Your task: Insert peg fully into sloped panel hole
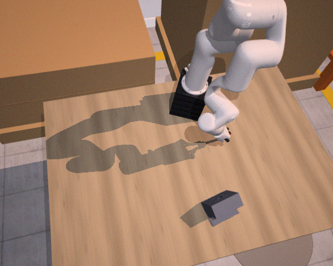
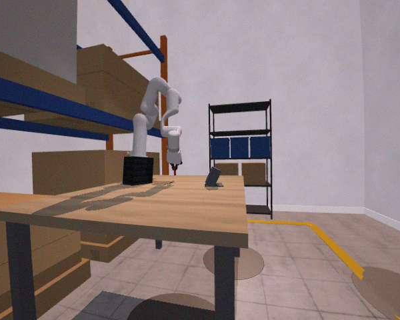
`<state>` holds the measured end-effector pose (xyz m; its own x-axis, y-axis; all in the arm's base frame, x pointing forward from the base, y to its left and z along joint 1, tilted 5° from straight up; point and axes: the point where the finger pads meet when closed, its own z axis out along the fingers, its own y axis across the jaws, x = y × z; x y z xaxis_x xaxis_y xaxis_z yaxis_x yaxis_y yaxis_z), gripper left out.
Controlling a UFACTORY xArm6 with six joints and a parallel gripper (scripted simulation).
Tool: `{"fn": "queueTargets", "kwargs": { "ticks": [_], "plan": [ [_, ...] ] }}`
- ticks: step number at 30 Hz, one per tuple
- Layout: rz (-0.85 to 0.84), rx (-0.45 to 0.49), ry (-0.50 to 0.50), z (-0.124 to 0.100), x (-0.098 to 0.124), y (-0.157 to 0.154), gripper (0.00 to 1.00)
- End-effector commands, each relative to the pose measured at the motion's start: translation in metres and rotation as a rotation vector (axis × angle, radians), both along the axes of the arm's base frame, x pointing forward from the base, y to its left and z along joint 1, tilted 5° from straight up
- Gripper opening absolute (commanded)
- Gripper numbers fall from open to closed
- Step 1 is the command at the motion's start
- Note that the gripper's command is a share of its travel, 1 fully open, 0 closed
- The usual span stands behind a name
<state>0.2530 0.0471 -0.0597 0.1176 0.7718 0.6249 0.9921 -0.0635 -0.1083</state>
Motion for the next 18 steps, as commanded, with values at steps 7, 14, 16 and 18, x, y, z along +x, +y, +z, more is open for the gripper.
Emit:
{"fn": "queueTargets", "kwargs": {
  "ticks": [7, 14, 16, 18],
  "plan": [
    [-0.122, 0.064, 0.003, 0.0019, 0.0043, 0.0028, 0.00],
    [-0.190, 0.098, 0.002, 0.0031, 0.0077, 0.0037, 0.00],
    [-0.213, 0.109, 0.001, 0.0035, 0.0091, 0.0038, 0.00],
    [-0.236, 0.120, -0.001, 0.0039, 0.0105, 0.0039, 0.00]
  ]
}}
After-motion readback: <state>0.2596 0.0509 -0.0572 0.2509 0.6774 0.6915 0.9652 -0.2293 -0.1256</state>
